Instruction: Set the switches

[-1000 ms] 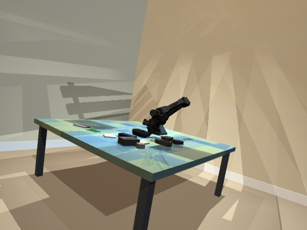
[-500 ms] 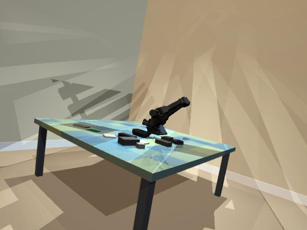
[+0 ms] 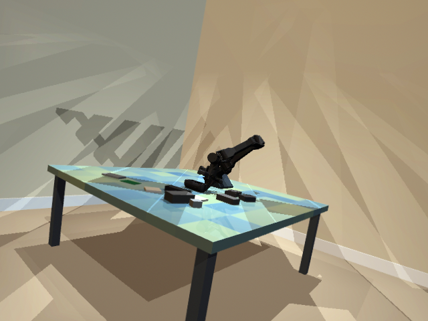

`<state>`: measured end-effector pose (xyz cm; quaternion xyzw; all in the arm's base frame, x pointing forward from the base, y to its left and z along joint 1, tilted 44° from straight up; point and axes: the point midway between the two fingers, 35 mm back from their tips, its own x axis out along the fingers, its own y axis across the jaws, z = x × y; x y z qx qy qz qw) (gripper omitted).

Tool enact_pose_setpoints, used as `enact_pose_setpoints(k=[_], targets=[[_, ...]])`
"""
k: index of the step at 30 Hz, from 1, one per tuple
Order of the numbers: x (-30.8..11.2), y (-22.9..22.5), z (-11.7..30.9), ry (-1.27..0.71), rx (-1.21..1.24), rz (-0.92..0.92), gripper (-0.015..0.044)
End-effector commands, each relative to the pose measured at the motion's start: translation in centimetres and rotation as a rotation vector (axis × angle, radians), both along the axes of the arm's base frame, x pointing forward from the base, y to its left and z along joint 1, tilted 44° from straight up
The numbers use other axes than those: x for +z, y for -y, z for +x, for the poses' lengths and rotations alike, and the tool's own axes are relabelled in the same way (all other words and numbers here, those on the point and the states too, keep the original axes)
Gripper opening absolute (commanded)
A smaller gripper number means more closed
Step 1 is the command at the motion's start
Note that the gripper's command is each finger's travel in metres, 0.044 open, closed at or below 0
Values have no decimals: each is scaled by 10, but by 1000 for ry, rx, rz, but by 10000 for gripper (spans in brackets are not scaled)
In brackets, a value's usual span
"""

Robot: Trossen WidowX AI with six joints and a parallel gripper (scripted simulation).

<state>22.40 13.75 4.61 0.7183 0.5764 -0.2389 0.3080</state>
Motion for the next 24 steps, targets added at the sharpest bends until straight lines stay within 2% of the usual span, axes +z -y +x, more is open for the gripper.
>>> enact_pose_setpoints(k=[1, 24], targets=[[-1, 0, 3, 2, 0, -3, 0], [0, -2, 31, 3, 0, -3, 0]])
